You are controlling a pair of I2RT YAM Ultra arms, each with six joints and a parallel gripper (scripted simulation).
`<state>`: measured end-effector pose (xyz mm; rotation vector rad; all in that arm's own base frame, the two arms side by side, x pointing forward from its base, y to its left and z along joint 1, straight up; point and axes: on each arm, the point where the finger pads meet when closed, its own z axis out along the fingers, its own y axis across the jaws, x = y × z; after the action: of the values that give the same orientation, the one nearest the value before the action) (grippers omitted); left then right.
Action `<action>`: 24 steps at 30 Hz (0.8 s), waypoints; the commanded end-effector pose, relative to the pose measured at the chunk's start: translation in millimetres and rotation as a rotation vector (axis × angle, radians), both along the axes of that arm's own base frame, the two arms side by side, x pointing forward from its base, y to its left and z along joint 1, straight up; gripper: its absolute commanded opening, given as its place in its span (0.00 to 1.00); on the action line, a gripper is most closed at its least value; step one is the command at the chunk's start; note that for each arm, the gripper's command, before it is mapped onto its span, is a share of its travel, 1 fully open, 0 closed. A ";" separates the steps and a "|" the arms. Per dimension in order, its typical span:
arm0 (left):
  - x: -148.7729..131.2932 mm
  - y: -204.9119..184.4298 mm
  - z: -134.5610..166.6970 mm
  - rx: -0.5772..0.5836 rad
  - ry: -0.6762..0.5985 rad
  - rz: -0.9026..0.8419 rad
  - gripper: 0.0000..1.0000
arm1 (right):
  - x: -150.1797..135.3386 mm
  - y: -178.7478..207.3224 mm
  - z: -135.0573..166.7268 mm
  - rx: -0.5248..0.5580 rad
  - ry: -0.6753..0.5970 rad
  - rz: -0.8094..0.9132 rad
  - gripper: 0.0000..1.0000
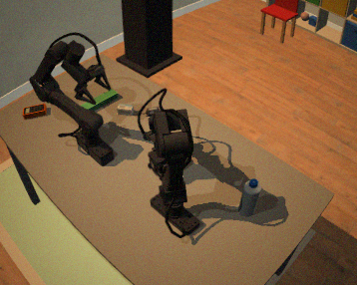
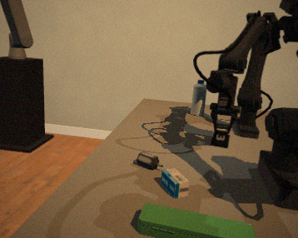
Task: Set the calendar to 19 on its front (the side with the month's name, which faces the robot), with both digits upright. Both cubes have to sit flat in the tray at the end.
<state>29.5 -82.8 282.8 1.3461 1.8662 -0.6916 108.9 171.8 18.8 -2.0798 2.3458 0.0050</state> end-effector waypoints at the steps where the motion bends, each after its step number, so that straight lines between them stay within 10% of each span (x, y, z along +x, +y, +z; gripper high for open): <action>1: -1.7 2.1 3.1 -0.013 -0.002 -0.003 1.00 | -7.2 -3.1 -17.2 -0.022 0.028 -0.002 0.40; 14: -1.7 2.1 3.1 -0.013 -0.002 -0.003 1.00 | 1.1 2.3 3.6 -0.009 0.020 -0.002 0.40; 17: -1.7 2.1 3.1 -0.013 -0.002 -0.003 1.00 | 0.9 1.5 1.0 -0.013 0.012 -0.001 0.69; 24: -1.7 2.1 3.1 -0.013 -0.002 -0.003 1.00 | 0.2 9.9 13.5 0.023 -0.001 -0.002 0.69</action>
<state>29.5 -82.8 282.8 1.3461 1.8662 -0.6916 105.7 168.1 18.4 -2.0981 2.3667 -0.0061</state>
